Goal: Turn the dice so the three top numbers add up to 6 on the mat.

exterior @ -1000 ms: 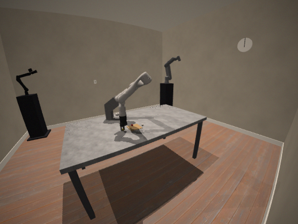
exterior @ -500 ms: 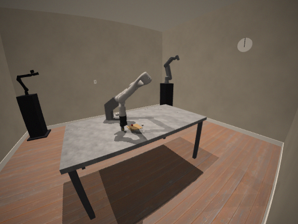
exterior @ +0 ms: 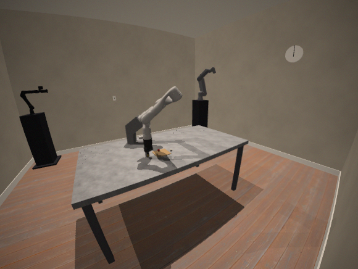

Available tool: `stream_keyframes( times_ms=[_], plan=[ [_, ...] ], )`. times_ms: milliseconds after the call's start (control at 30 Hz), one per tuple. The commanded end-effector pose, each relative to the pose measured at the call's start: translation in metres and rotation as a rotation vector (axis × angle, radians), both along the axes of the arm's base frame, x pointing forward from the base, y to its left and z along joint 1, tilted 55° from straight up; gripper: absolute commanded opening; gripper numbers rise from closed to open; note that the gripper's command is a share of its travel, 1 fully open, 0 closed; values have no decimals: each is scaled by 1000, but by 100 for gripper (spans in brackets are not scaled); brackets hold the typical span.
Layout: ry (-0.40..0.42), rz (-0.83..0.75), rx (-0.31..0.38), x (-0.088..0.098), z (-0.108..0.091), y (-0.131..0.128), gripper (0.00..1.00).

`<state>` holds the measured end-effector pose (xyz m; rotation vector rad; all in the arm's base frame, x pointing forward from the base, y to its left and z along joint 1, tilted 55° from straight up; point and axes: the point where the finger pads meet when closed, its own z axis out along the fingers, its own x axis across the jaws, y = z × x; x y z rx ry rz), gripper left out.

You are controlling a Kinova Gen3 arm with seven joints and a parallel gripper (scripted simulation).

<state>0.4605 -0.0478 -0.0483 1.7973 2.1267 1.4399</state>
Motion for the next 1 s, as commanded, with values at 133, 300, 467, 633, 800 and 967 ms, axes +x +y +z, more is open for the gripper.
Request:
stream_keyframes(
  times_ms=[133, 300, 467, 633, 800, 967],
  plan=[
    [0, -1, -1, 0, 0, -1, 34],
    [0, -1, -1, 0, 0, -1, 34],
    [0, -1, -1, 0, 0, -1, 34],
    [0, -1, -1, -7, 8, -9, 34],
    [0, -1, -1, -23, 25, -27, 34],
    [0, -1, -1, -34, 37, -41, 34]
  ],
)
